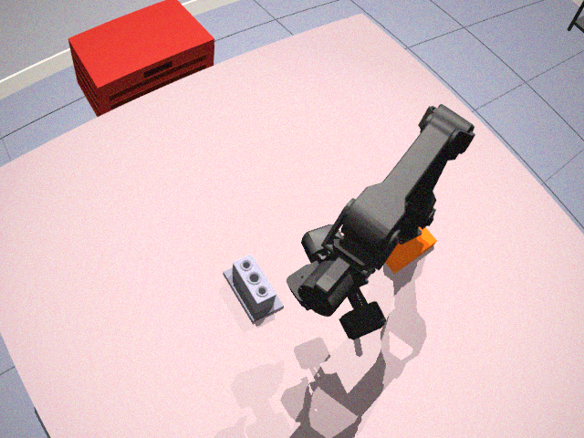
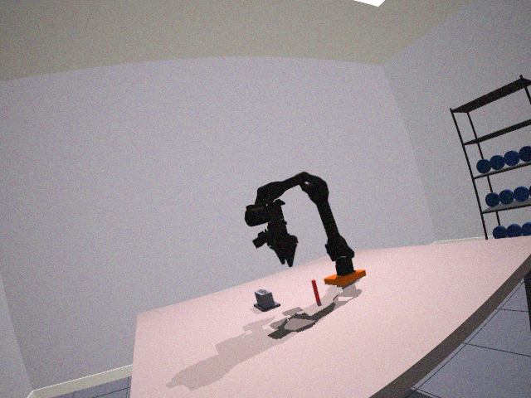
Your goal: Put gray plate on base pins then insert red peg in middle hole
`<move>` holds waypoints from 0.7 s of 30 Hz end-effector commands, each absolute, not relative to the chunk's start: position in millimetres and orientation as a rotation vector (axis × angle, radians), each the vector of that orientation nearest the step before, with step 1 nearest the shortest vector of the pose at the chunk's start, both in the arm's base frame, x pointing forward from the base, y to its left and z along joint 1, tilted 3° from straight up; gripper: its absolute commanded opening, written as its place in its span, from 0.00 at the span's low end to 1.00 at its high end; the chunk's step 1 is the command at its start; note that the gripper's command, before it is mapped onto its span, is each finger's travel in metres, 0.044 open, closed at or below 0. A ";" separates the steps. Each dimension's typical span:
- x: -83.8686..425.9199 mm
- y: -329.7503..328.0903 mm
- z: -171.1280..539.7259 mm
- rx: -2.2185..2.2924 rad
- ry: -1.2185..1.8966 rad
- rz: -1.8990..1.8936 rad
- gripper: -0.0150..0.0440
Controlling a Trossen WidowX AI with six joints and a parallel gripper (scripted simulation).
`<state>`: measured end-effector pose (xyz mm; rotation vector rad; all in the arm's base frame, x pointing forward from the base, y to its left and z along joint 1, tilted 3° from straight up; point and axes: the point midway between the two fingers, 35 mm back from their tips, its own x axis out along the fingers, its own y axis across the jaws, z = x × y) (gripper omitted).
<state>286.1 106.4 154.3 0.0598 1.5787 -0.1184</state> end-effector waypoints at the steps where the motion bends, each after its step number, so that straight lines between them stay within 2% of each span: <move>1: 237.7 141.7 151.6 0.597 1.493 -0.638 1.00; 6: 226.9 148.7 150.7 0.750 1.440 -0.794 1.00; 21: 224.0 151.8 150.7 0.755 1.438 -0.799 1.00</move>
